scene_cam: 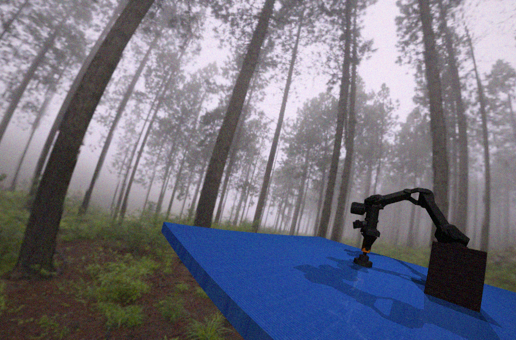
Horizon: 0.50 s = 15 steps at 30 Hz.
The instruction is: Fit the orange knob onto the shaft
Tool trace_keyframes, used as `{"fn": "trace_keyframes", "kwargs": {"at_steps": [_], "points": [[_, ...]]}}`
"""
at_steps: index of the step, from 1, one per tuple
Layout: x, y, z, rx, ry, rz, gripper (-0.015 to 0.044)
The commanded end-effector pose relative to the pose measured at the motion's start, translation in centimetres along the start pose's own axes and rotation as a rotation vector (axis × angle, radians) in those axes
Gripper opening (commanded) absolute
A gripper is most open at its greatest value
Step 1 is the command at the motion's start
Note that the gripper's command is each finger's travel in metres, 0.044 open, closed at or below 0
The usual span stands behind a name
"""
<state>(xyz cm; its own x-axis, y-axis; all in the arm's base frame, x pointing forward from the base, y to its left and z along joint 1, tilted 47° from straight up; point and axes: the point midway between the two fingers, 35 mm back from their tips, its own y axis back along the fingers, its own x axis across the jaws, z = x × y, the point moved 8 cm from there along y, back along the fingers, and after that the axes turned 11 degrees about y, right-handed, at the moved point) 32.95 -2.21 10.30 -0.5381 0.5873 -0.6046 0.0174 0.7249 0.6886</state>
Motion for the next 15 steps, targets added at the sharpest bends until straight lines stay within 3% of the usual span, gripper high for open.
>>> {"fn": "trace_keyframes", "kwargs": {"at_steps": [1, 15], "points": [[-0.2, 0.43, 0.28, -0.006, -0.494, -0.003, 0.0], [0.07, 0.13, 0.41, -0.006, -0.494, -0.003, 0.0]]}}
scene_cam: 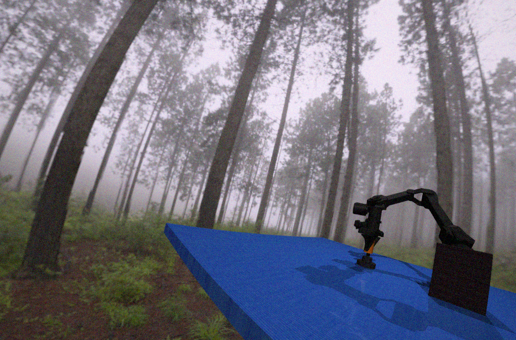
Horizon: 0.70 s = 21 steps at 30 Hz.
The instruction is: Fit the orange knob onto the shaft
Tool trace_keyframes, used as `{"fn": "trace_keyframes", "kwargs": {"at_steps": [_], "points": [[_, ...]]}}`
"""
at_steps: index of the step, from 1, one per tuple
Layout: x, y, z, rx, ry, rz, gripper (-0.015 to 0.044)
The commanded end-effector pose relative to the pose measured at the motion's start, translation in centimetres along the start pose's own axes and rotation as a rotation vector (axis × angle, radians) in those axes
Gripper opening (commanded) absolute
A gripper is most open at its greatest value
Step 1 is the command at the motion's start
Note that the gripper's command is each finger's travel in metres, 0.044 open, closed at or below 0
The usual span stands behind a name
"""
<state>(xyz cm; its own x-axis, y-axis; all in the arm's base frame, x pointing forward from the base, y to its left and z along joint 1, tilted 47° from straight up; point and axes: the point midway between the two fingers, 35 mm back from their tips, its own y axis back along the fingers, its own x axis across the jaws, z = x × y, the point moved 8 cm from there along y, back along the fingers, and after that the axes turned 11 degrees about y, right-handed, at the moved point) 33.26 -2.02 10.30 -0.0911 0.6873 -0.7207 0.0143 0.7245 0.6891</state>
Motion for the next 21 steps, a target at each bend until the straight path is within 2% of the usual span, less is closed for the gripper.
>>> {"fn": "trace_keyframes", "kwargs": {"at_steps": [1, 21], "points": [[0.15, -0.05, 0.02, -0.004, -0.017, -0.002, 0.0], [-0.19, 0.15, -0.34, -0.003, -0.017, -0.002, 0.0]]}}
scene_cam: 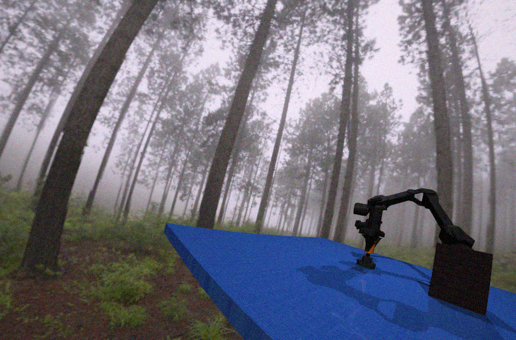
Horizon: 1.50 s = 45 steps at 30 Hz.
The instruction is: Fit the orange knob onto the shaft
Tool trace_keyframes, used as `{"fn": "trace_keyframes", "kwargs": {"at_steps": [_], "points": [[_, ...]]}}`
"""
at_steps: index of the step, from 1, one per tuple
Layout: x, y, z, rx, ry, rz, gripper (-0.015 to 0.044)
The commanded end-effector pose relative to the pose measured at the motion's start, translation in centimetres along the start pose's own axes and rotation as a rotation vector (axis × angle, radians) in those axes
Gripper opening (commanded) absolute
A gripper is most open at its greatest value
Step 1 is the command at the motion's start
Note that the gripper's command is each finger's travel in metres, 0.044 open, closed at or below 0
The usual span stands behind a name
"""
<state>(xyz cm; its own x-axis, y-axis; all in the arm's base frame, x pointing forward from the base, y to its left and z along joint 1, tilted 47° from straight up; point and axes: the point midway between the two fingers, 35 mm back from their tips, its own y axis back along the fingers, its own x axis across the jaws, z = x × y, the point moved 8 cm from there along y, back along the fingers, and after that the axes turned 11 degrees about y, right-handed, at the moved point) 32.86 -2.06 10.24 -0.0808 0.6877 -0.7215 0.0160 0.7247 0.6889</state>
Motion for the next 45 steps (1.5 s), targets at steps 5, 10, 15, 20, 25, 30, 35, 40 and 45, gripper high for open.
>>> {"fn": "trace_keyframes", "kwargs": {"at_steps": [5, 10, 15, 20, 25, 30, 35, 40, 45], "points": [[-0.24, 0.09, 0.23, -0.005, -0.007, -0.002, 0.0], [-0.13, -0.05, 0.23, -0.005, -0.007, -0.002, 0.0], [-0.01, -0.1, 0.16, -0.005, -0.007, -0.002, 0.0], [0.05, -0.15, 0.05, -0.005, -0.006, -0.002, 0.0], [-0.02, -0.22, 0.09, -0.005, -0.006, -0.002, 0.0], [-0.07, -0.27, 0.09, -0.005, -0.006, -0.002, 0.0], [-0.07, -0.27, 0.09, -0.005, -0.006, -0.002, 0.0], [-0.27, 0.13, 0.16, -0.005, -0.007, -0.002, 0.0], [-0.31, 0.25, 0.23, -0.005, -0.061, -0.002, 0.0]]}}
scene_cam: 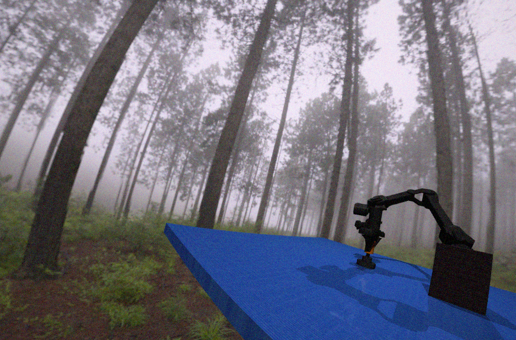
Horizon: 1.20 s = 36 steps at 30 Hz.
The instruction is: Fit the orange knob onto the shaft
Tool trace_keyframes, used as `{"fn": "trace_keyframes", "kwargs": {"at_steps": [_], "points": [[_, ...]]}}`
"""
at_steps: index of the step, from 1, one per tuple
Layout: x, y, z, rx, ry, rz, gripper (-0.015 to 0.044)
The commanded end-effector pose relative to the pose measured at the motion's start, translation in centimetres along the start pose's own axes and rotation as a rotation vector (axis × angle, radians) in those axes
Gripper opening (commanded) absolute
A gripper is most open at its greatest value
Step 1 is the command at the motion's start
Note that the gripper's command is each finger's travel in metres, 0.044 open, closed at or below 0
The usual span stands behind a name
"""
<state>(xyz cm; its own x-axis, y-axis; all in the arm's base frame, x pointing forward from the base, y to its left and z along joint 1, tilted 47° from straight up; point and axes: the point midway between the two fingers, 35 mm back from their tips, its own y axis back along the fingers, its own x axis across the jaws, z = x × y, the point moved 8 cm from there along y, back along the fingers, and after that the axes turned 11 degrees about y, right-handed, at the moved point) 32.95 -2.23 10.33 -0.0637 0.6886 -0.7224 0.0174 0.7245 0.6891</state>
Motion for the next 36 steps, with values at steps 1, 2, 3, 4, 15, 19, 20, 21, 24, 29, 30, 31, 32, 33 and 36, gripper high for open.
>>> {"fn": "trace_keyframes", "kwargs": {"at_steps": [1, 2, 3, 4, 15, 19, 20, 21, 24, 29, 30, 31, 32, 33, 36], "points": [[-0.12, 0.32, 0.17, -0.007, -0.077, -0.002, 0.0], [-0.11, 0.33, 0.19, -0.007, -0.115, -0.002, 0.0], [-0.09, 0.34, 0.23, -0.007, -0.158, -0.002, 0.0], [-0.07, 0.33, 0.27, -0.007, -0.189, -0.001, 0.0], [0.2, 0.05, 0.23, -0.007, -0.199, -0.001, 0.0], [0.25, 0.06, 0.03, -0.007, -0.199, -0.001, 0.0], [0.24, 0.08, -0.01, -0.007, -0.199, -0.001, 0.0], [0.21, 0.1, -0.02, -0.007, -0.199, -0.001, 0.0], [0.16, 0.21, 0.0, -0.007, -0.199, -0.001, 0.0], [0.02, 0.28, 0.1, -0.007, -0.199, -0.001, 0.0], [0.0, 0.27, 0.13, -0.007, -0.199, -0.001, 0.0], [-0.01, 0.27, 0.15, -0.007, -0.199, -0.001, 0.0], [-0.02, 0.25, 0.16, -0.007, -0.199, -0.001, 0.0], [-0.02, 0.24, 0.17, -0.007, -0.199, -0.001, 0.0], [0.01, -0.02, 0.16, -0.007, -0.199, -0.002, 0.0]]}}
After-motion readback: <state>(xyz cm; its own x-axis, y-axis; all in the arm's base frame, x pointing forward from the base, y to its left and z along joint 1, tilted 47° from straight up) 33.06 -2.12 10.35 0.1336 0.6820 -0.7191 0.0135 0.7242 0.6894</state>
